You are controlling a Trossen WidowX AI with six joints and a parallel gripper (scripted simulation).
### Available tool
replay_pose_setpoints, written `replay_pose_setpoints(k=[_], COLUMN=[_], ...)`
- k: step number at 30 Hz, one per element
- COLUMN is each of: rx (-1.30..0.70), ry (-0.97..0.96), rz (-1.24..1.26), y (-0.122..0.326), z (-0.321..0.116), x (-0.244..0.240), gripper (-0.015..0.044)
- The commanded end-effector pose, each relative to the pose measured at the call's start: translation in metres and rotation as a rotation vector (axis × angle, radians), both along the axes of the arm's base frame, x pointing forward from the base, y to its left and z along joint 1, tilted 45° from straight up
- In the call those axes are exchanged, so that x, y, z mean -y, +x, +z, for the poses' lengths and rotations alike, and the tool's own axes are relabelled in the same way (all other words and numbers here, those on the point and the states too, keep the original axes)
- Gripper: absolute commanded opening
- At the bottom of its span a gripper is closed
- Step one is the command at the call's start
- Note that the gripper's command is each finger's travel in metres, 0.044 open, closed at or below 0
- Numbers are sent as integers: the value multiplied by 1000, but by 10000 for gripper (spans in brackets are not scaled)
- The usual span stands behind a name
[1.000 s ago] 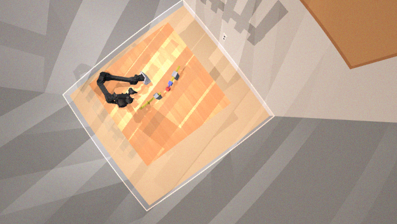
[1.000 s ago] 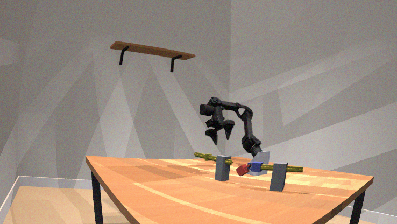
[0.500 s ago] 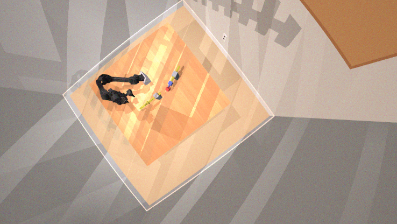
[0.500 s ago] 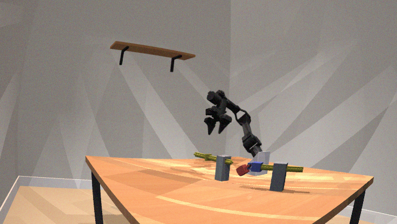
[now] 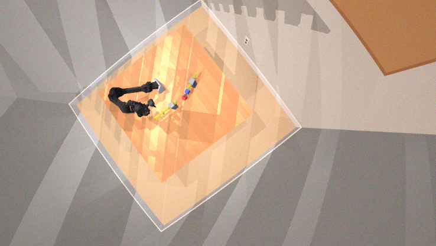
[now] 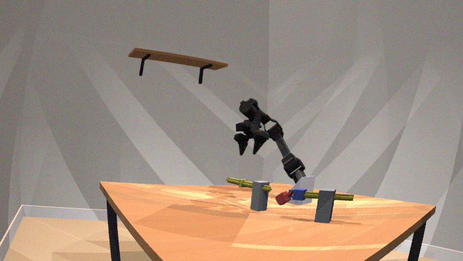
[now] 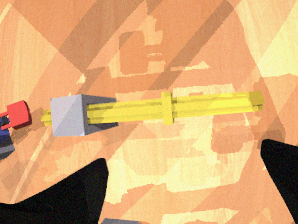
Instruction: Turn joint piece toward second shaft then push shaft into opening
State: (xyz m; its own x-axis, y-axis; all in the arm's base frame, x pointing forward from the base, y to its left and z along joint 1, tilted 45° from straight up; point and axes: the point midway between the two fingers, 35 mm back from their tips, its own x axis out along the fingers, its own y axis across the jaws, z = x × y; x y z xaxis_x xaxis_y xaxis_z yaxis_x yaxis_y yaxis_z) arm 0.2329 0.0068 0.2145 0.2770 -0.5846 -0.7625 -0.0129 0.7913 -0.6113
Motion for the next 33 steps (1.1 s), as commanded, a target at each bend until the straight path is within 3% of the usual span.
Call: replay_pose_setpoints(k=[1,10,19,33], rx=[-33,-118,-182,-286], ry=[15,-21,-104,-109], rz=[-25,-108,-194,-87], y=[26,60,58,58], z=[-33,-120,-224,-227], x=[-35,-97,-139,-138], gripper=[440,440,440,440])
